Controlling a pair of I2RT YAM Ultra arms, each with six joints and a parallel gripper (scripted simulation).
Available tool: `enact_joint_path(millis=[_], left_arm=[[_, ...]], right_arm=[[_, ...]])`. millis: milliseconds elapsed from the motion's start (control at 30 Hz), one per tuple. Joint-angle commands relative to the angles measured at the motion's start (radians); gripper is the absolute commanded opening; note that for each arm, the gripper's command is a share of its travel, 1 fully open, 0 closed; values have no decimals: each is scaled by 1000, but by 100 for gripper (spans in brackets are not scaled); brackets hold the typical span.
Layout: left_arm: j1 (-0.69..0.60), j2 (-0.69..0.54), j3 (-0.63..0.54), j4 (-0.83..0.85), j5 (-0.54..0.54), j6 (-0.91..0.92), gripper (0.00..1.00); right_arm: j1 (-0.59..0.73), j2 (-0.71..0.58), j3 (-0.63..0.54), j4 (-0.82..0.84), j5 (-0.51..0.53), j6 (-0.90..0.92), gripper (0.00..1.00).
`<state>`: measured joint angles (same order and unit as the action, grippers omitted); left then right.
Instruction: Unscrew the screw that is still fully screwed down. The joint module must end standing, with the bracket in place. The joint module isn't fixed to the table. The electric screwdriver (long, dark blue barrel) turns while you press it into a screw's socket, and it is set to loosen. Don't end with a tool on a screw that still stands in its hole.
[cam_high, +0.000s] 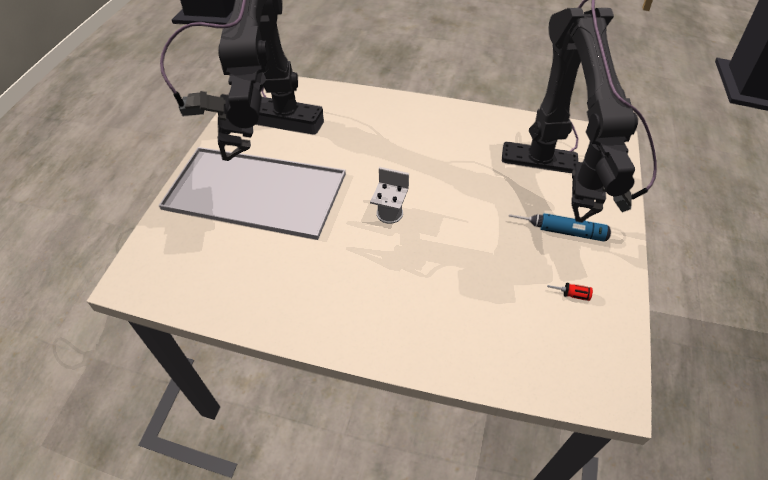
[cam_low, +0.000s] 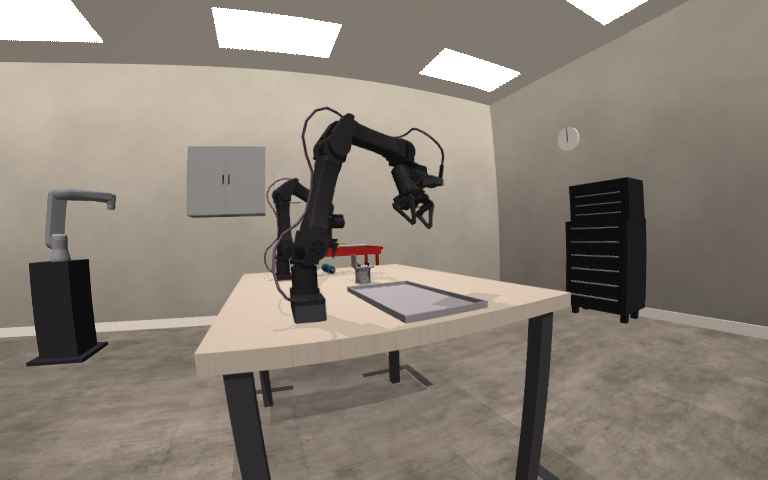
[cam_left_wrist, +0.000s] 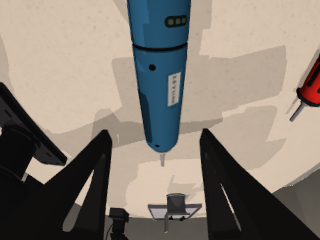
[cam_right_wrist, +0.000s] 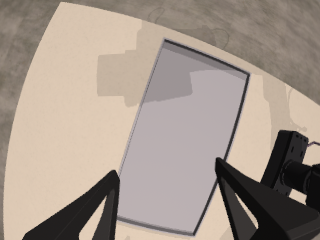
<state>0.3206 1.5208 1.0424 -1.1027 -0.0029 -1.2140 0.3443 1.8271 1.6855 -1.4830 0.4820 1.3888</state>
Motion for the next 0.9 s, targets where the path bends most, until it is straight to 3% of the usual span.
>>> enact_joint_path(millis=[0,867], left_arm=[[0,-22,32,-19,-10,-9,65],[0,-22,32,-19,-10,-9,65]], right_arm=[[9,13,33,3,-46,-107,86],[18,49,49,1,-223,-439,86]])
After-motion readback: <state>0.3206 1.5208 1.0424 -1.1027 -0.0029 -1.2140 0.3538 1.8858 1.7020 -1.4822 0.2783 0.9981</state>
